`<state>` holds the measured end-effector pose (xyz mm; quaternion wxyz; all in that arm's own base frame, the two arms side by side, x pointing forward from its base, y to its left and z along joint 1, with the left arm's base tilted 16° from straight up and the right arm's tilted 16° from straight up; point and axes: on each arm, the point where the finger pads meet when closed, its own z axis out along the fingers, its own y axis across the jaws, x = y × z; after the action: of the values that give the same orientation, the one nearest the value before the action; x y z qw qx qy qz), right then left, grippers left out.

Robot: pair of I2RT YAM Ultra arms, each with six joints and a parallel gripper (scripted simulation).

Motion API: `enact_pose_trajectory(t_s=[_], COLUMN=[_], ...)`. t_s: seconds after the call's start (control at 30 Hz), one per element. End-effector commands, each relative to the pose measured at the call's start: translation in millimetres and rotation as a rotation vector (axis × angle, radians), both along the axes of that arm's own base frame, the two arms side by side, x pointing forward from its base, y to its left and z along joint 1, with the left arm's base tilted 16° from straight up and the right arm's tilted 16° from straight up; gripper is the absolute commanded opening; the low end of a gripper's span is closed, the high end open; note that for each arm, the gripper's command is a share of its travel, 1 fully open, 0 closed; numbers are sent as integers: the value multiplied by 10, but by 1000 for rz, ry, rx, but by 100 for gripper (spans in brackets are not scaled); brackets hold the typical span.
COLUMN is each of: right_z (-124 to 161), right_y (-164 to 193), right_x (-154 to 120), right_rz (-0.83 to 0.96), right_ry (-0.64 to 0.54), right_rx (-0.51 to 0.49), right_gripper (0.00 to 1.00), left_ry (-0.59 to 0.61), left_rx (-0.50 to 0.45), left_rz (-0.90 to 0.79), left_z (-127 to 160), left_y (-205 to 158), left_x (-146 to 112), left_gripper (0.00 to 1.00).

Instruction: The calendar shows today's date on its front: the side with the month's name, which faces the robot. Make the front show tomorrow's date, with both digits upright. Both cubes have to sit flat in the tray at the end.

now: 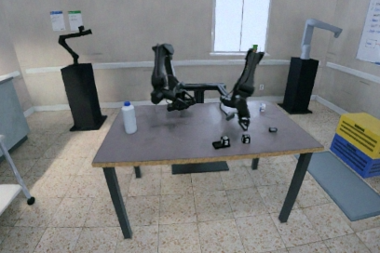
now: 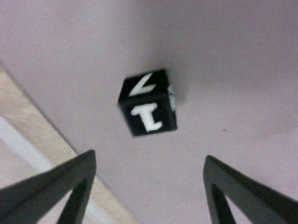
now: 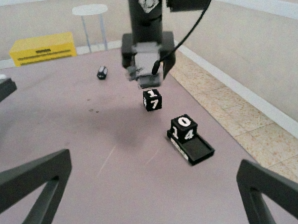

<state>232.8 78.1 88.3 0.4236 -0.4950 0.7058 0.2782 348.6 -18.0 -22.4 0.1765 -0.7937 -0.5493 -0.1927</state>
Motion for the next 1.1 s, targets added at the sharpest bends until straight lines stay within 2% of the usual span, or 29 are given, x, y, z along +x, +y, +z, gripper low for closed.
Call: enact_pose_trajectory(t_s=[0.0, 0.2, 0.43, 0.6, 0.77, 0.83, 1.07], right_z=[122, 122, 122, 122, 122, 122, 123], right_y=[25, 25, 25, 25, 25, 25, 25], right_x=[40, 40, 40, 40, 40, 40, 40], right_rz=[1, 1, 1, 1, 1, 1, 1], right_ry=[-48, -48, -49, -49, -49, -49, -49], right_rx=[20, 20, 20, 20, 20, 20, 20], right_gripper=[100, 100, 100, 100, 100, 100, 100], left_ry=[-23, 19, 36, 11, -43, -43, -148], left_rx=[116, 196, 183, 121, 32, 32, -71], left_rz=[-246, -416, -408, -251, 48, 48, 467], left_z=[166, 114, 81, 30, -62, -62, -58], left_y=[-163, -321, -342, -313, -267, -267, -197], left_x=[-21, -225, -328, -305, -290, -290, -117], left_gripper=[65, 65, 65, 65, 65, 65, 65])
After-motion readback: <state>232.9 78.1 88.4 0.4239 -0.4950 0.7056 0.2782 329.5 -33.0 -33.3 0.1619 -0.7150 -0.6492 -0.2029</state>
